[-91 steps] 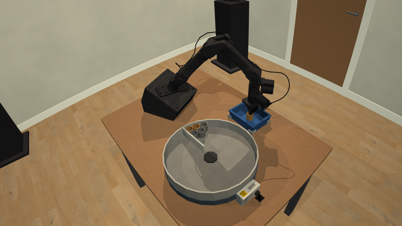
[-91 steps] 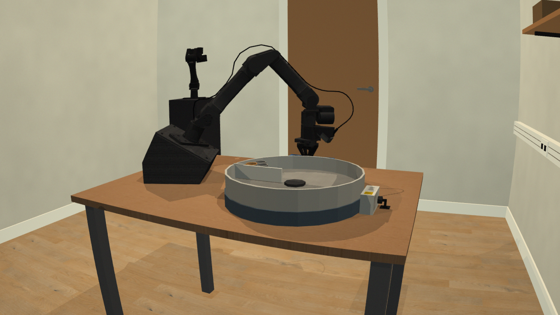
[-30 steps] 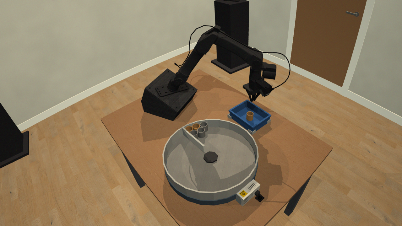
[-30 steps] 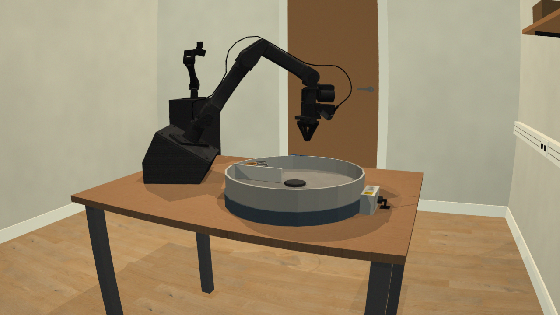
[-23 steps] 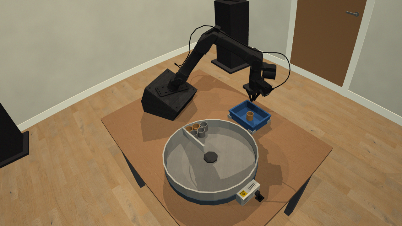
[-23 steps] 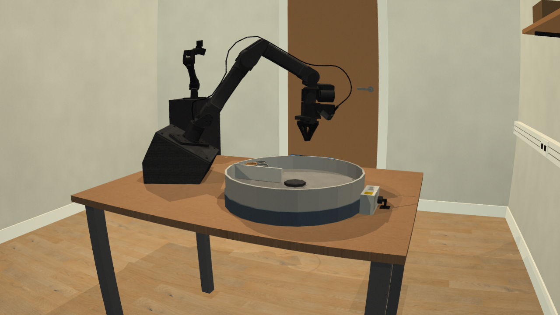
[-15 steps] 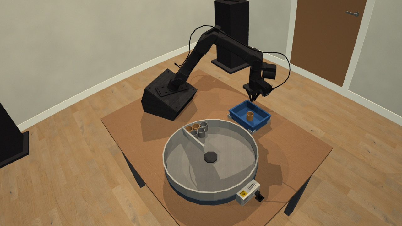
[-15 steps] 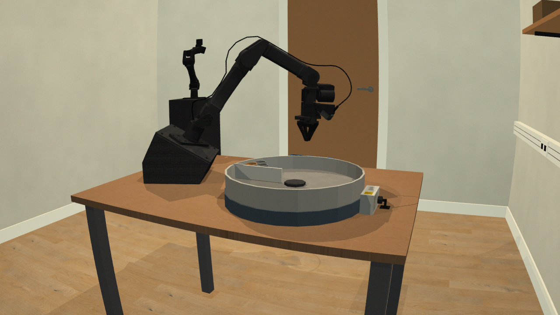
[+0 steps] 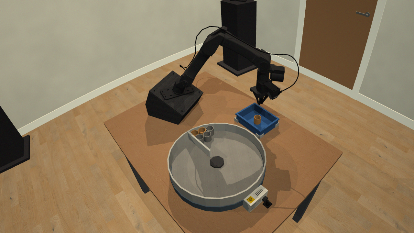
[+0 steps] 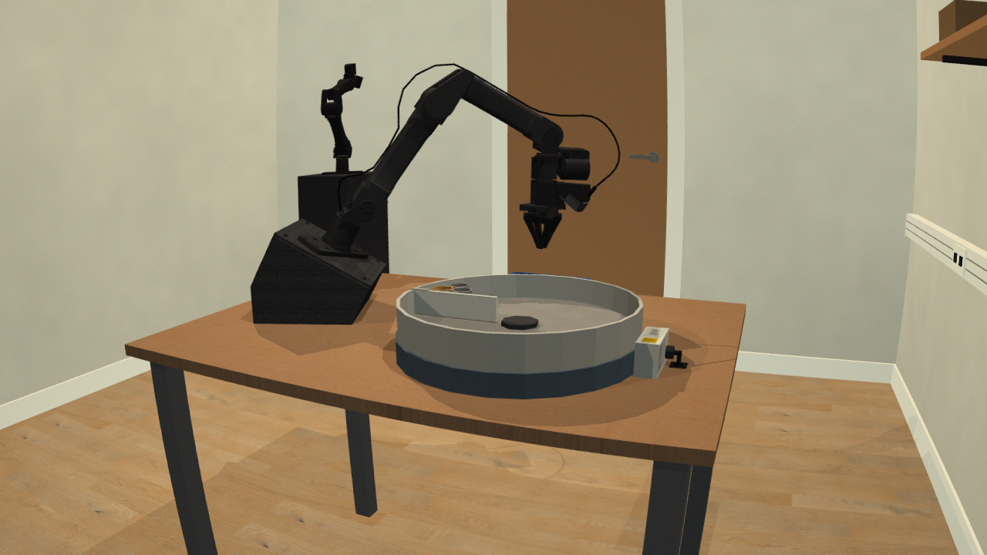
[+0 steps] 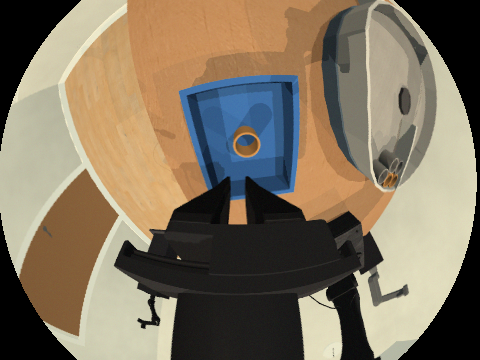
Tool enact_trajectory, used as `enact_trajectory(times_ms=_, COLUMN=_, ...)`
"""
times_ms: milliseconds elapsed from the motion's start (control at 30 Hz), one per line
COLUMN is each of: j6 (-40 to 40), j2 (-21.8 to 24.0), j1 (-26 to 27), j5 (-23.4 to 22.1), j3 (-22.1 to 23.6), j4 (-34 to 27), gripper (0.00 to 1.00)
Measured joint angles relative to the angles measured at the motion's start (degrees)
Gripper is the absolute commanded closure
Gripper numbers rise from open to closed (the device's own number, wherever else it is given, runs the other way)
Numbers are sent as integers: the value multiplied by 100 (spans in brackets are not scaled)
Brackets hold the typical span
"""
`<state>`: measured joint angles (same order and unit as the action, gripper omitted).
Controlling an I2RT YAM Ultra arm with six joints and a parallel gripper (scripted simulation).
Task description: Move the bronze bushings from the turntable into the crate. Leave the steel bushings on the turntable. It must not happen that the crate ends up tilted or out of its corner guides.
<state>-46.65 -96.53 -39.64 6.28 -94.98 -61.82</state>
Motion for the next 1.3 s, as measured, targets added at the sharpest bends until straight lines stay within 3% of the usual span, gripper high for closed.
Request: enact_trajectory(times_ms=1300, j6=-13, j2=76, j1=-15, j5=9, j3=-116, j4=-140, gripper=84)
